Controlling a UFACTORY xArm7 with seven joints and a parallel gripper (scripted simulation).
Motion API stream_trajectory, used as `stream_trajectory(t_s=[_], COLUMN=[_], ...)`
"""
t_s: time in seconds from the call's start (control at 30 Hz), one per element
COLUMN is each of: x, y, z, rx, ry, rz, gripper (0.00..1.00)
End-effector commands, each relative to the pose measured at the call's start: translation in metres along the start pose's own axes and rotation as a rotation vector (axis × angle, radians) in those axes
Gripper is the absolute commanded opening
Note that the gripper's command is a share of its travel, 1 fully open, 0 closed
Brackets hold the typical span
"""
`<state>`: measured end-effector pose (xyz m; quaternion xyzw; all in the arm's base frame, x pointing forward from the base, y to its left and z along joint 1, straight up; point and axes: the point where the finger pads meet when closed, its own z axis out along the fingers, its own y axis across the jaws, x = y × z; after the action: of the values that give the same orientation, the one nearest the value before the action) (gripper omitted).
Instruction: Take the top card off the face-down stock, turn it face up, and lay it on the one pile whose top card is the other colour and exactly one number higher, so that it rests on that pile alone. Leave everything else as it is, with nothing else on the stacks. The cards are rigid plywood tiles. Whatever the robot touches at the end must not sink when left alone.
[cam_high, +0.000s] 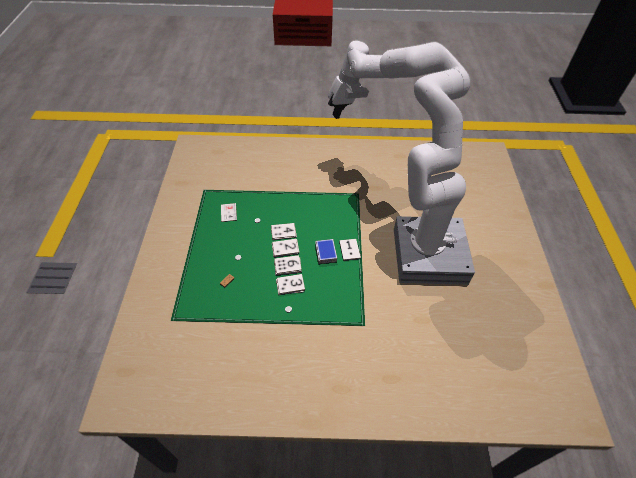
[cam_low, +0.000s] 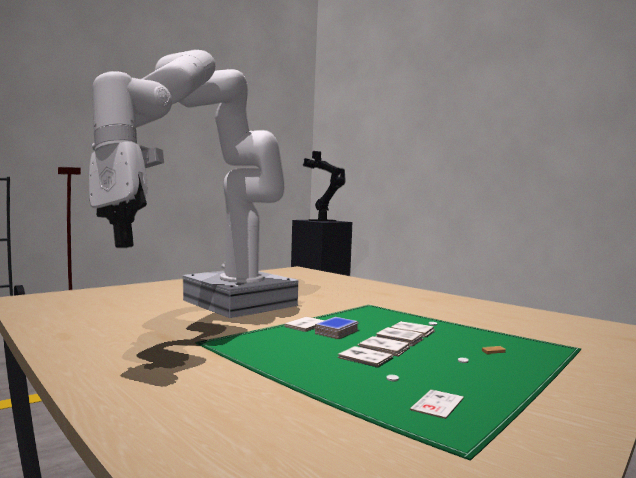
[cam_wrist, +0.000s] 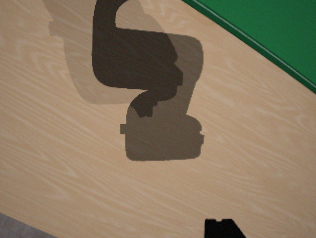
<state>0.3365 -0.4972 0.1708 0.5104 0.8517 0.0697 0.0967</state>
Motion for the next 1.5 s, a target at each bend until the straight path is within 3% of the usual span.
stream_trajectory(t_s=[0.0,0.03,0.07,0.23,0.5,0.6,0.7,0.77,0.8,0.87,0.9,0.97,1.0,1.17,1.2,1.4,1.43,1.47], x=[-0.002,-0.002,-0.002,0.009,0.069,0.072,0.111,0.111,0.133,0.134,0.159,0.159,0.185,0.185,0.212,0.212,0.239,0.239], y=[0.001,0.001,0.001,0.020,0.103,0.108,0.146,0.146,0.164,0.164,0.182,0.182,0.197,0.197,0.210,0.210,0.222,0.222], z=[-0.002,-0.002,-0.002,0.007,0.046,0.049,0.067,0.067,0.076,0.076,0.086,0.086,0.094,0.094,0.103,0.103,0.110,0.110], rx=[0.000,0.000,0.000,0.001,0.023,0.023,0.042,0.042,0.054,0.054,0.067,0.067,0.081,0.081,0.096,0.096,0.112,0.112], ry=[-0.005,-0.005,-0.005,0.007,0.059,0.059,0.079,0.079,0.087,0.087,0.095,0.095,0.101,0.101,0.105,0.105,0.107,0.107], rz=[-0.001,-0.001,-0.001,0.018,0.099,0.099,0.134,0.134,0.152,0.152,0.169,0.169,0.185,0.185,0.201,0.201,0.215,0.215], gripper=[0.01,0.01,1.00,1.00,1.00,1.00,1.00,1.00,1.00,1.00,1.00,1.00,1.00,1.00,1.00,1.00,1.00,1.00])
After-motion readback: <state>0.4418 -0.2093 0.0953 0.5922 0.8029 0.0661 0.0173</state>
